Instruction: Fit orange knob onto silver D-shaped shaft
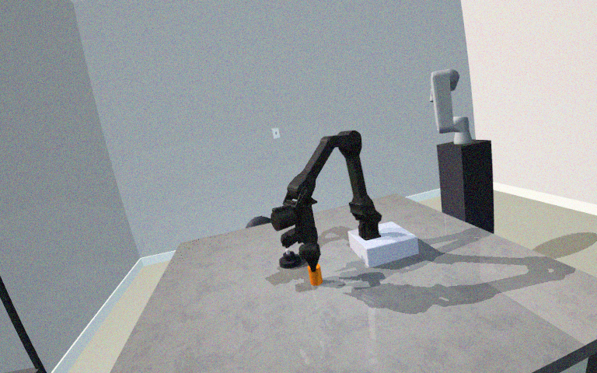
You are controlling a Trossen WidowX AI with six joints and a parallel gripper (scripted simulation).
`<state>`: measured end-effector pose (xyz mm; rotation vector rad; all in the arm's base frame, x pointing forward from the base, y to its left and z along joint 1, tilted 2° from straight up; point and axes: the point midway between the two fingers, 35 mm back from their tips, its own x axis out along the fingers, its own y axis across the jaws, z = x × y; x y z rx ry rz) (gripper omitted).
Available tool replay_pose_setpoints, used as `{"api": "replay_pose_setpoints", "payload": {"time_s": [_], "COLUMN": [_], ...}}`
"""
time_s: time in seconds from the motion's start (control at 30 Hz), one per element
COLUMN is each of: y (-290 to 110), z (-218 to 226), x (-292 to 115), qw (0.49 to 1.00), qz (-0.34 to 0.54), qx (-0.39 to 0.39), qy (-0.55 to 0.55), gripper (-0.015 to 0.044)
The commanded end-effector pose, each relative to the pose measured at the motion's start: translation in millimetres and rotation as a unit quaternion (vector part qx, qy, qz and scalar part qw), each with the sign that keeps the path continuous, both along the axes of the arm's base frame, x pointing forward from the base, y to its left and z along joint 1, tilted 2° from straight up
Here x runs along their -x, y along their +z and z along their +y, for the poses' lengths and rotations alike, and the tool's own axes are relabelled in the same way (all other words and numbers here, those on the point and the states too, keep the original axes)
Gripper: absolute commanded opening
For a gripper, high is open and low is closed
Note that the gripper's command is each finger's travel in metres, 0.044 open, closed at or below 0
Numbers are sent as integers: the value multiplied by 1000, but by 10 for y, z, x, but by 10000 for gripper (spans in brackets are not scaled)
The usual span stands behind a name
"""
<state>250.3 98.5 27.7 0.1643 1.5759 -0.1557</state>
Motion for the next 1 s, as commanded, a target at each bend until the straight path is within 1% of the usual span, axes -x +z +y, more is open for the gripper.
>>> {"api": "replay_pose_setpoints", "payload": {"time_s": [0.0,0.97], "y": [-74,-538], "z": [5,6], "x": [3,21], "qw": [1000,1000], "qz": [1,2], "qx": [-1,-1], "qy": [2,2], "gripper": [440,440]}}
